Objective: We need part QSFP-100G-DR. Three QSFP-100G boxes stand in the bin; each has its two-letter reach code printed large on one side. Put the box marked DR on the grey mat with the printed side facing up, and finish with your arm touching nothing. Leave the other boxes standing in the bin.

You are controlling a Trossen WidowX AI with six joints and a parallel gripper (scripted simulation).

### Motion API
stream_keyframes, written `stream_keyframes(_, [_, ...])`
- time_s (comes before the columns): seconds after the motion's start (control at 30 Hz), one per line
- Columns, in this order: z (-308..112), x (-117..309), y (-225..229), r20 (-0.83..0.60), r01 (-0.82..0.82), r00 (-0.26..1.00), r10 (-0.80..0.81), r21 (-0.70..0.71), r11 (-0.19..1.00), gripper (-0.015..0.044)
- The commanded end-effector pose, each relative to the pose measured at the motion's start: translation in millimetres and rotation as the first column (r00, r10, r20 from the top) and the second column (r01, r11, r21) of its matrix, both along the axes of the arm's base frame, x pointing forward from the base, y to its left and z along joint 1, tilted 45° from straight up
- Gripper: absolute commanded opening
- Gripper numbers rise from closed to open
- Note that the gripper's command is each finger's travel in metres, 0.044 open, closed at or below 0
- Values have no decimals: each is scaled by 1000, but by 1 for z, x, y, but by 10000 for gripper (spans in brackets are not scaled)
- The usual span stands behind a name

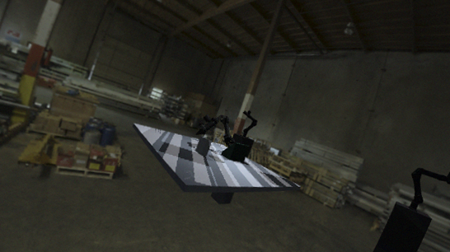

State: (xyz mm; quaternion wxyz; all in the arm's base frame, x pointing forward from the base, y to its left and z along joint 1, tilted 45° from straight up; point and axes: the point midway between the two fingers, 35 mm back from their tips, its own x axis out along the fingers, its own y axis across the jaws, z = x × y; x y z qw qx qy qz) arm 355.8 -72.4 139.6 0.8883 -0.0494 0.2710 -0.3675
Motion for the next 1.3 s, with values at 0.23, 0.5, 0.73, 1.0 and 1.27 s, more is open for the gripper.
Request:
stream_keyframes(0.23, [-26, 4, 53, -188, -207, 964, 186, -100, 973, 0])
stream_keyframes(0.5, [-45, 0, 92, -328, -372, 894, 306, -158, 915, 0])
stream_keyframes(0.73, [-61, -7, 125, -447, -510, 808, 385, -201, 837, 0])
stream_keyframes(1.0, [-69, -10, 134, -488, -556, 773, 406, -213, 803, 0])
stream_keyframes(1.27, [-94, -10, 110, -488, -556, 773, 405, -213, 803, 0])
